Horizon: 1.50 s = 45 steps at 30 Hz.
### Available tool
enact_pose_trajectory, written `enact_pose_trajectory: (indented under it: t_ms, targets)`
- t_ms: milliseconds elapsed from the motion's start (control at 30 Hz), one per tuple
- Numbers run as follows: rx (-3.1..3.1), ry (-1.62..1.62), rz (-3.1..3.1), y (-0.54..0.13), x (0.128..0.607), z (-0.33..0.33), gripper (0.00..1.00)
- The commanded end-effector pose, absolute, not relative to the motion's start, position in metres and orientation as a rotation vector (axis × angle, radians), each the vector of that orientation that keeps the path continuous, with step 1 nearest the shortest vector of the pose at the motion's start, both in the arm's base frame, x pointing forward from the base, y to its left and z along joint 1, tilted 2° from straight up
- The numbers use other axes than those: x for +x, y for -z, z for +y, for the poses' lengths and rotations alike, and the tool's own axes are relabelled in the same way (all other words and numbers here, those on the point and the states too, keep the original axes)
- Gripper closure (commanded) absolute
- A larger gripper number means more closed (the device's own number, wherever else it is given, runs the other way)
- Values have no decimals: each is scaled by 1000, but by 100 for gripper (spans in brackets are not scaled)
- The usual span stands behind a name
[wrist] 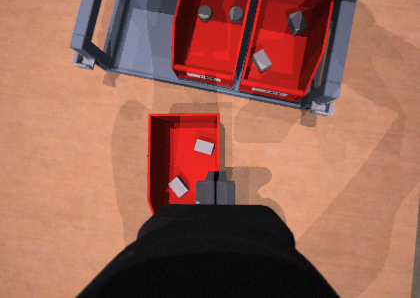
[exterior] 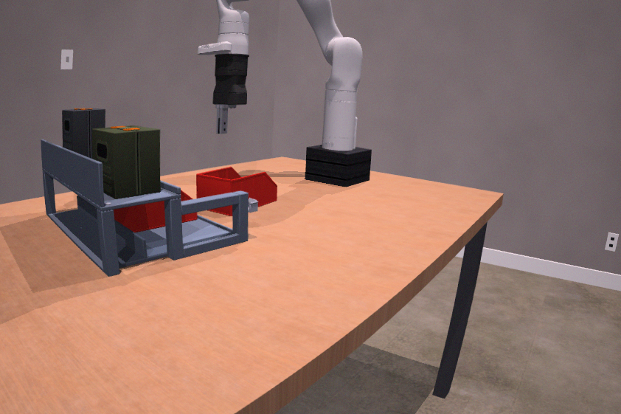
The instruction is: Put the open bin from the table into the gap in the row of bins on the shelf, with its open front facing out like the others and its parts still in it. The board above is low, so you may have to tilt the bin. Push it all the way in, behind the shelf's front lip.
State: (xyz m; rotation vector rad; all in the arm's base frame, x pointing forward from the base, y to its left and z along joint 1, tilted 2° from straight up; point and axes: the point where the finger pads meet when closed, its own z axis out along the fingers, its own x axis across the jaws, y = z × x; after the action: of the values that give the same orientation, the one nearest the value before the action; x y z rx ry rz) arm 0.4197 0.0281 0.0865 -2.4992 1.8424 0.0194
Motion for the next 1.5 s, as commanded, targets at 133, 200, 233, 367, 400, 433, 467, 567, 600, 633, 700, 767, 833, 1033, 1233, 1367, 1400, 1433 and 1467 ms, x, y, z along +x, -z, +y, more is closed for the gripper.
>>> enact_pose_trajectory:
  t_ms: [133,200,233,367,400,433,467,567,600,633,700,767,833,1033,1233,1367,1400,1433,1467]
  targets:
    - [-2499,-17,1842,-87,420,28,45]
    - [-2499,-17,1842,-87,420,28,45]
    - [-2499,-17,1842,-87,420,28,45]
    - [-2499,-17,1842,-87,420,28,45]
    - [-2499,-17,1842,-87,420,28,45]
    - [-2499,-17,1842,-87,420,28,45]
    - [-2499,-17,1842,-87,420,28,45]
    - [-2499,-17,1842,-87,420,28,45]
    - [-2499,-17,1842,-87,420,28,45]
    - [-2499,-17,1842,-87,420,28,45]
    - [-2499,-17,1842,-87,420,28,45]
    - [-2499,-17,1842,-87,420,28,45]
    - [-2499,-17,1842,-87,420,28,45]
    - [-2499,-17,1842,-87,420,28,45]
    - [-2499,-17,1842,-87,420,28,45]
    - [-2499,-17,1842,-87,420,28,45]
    - [-2499,-17,1842,-87,420,28,45]
    - [-2499,-16,1843,-86,420,28,45]
    - [-2499,-16,1843,-86,420,28,45]
